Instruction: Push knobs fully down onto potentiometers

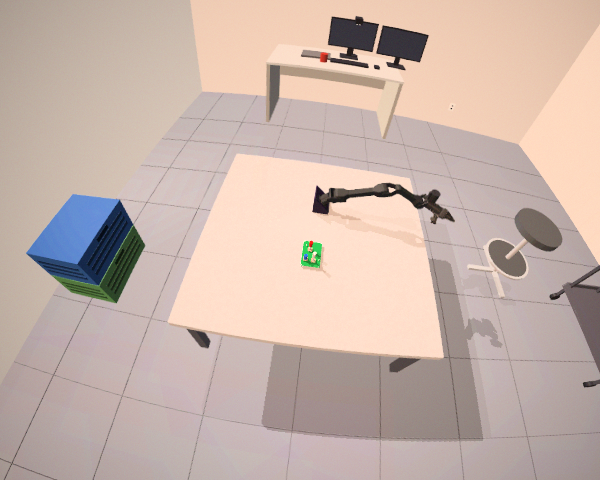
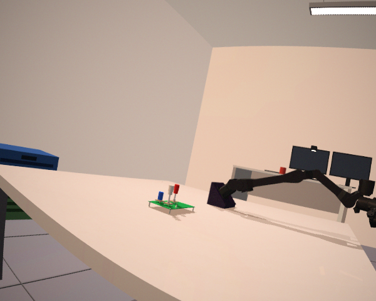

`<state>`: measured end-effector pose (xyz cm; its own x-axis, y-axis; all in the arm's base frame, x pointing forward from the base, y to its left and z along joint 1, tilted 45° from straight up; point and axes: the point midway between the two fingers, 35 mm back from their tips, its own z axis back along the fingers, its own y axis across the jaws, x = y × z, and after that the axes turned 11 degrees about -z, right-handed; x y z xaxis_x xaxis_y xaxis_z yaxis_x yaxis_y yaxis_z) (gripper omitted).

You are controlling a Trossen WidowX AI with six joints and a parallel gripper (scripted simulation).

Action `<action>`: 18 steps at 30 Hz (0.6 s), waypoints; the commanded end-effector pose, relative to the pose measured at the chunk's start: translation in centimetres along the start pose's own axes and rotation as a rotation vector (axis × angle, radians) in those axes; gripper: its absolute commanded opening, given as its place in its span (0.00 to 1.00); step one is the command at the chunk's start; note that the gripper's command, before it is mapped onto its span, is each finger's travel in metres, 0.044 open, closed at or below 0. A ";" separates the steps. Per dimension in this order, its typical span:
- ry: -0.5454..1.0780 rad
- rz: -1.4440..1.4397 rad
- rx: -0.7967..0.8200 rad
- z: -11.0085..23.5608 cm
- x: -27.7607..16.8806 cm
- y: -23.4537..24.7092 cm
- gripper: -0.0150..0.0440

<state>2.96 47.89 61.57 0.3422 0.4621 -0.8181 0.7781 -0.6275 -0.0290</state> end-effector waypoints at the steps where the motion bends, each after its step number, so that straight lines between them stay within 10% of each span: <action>1: 0.000 0.002 0.000 0.0 0.0 0.0 0.89; 15: -0.058 0.343 -0.019 -2.5 3.8 3.7 0.26; 18: -0.076 0.428 -0.025 -3.0 4.7 4.8 0.25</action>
<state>8.22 49.32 59.42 0.5448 0.1956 -0.8154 0.6400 -0.7254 0.2535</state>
